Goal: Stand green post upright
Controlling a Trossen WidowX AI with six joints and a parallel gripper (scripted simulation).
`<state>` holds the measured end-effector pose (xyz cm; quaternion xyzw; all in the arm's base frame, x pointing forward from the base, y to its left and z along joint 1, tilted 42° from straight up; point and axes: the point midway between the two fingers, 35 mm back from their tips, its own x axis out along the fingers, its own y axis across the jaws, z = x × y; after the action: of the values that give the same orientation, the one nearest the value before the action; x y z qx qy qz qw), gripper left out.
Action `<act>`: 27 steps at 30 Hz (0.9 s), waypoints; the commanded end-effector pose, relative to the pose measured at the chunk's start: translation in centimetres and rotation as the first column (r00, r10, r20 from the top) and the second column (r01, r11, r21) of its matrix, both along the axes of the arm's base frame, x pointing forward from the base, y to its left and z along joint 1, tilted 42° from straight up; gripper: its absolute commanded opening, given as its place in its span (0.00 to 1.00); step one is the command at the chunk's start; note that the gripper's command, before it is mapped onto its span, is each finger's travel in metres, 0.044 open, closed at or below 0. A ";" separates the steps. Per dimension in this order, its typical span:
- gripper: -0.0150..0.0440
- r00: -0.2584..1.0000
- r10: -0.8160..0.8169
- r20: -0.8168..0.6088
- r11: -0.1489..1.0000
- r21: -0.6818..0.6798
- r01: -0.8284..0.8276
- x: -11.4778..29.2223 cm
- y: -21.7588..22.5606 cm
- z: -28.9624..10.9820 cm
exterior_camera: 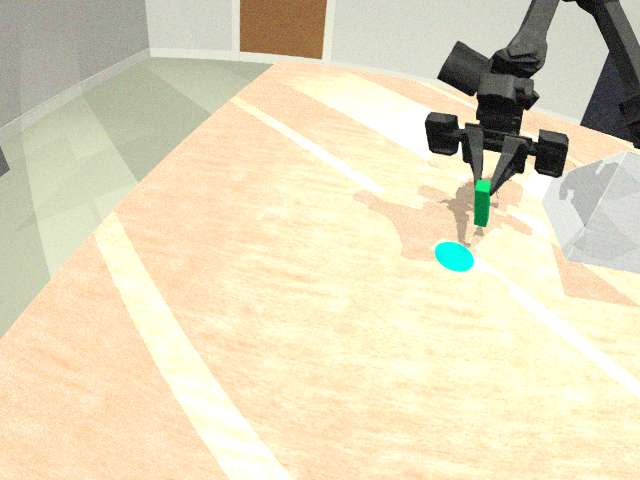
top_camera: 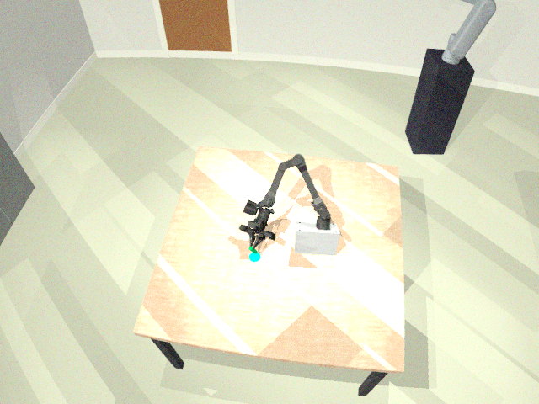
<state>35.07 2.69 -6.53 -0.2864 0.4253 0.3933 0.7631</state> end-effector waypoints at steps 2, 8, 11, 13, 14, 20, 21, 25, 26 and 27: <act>0.29 0.999 0.013 0.032 1.000 0.021 -0.014 -0.2 0.0 0.4; 0.29 0.997 0.027 0.071 0.999 0.044 -0.030 -0.3 -0.1 0.8; 0.29 0.995 0.033 0.092 0.998 0.054 -0.038 -0.3 -0.2 1.0; 0.29 0.994 0.038 0.105 0.997 0.061 -0.044 -0.4 -0.2 1.1; 0.29 0.993 0.040 0.112 0.997 0.064 -0.047 -0.4 -0.2 1.2; 0.29 0.987 0.052 0.153 0.994 0.082 -0.066 -0.5 -0.3 1.6; 0.29 0.986 0.054 0.160 0.994 0.085 -0.069 -0.6 -0.3 1.7; 0.29 0.980 0.062 0.188 0.992 0.096 -0.082 -0.7 -0.4 2.0; 0.29 0.979 0.064 0.195 0.992 0.098 -0.085 -0.7 -0.4 2.1; 0.29 0.977 0.066 0.203 0.991 0.101 -0.088 -0.7 -0.4 2.1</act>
<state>34.56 2.30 -4.72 -0.2962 0.3257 0.4126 0.7975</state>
